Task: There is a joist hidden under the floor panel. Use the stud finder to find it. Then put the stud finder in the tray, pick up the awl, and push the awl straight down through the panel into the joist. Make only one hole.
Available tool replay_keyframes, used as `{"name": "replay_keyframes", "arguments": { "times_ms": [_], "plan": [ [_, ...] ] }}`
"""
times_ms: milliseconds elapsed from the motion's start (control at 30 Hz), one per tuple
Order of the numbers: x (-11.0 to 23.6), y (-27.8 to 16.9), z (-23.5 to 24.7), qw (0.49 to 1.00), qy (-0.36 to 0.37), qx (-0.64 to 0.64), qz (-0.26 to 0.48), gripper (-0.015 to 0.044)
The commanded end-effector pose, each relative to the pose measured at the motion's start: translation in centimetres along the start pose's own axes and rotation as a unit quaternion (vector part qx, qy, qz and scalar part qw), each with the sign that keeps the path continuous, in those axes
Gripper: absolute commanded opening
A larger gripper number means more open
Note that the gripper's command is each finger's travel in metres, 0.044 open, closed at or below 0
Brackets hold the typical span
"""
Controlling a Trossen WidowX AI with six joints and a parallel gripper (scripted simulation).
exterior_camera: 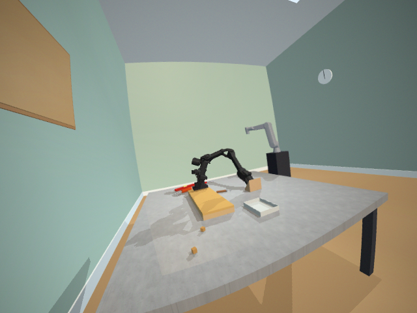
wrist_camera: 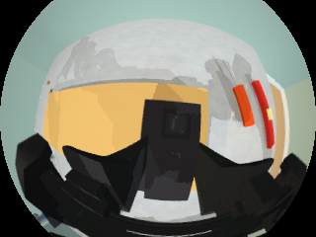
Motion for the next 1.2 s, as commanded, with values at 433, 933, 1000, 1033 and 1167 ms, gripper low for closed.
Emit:
{"name": "replay_keyframes", "arguments": {
  "times_ms": [433, 933, 1000, 1033, 1167],
  "plan": [
    [-1.0, -0.4, 2.4, 1.0, 0.0, -0.002, -0.007, 0.0],
    [-1.0, 0.0, 8.1, 1.0, 0.001, -0.002, -0.007, 0.0],
    [-1.0, 0.1, 8.8, 1.0, 0.001, -0.002, -0.007, 0.0],
    [-1.0, 0.1, 9.2, 1.0, 0.001, -0.002, -0.007, 0.0],
    [-1.0, 0.2, 10.7, 1.0, 0.001, -0.002, -0.007, 0.0]
  ]
}}
Point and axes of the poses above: the point midway between the two fingers, 35 mm back from their tips, its own x axis back along the fingers, its own z axis across the jaws, y = z × x, the point moved 6 cm from there along x, back along the fingers, and after that the axes turned 4 degrees about x, right-handed, at the moved point
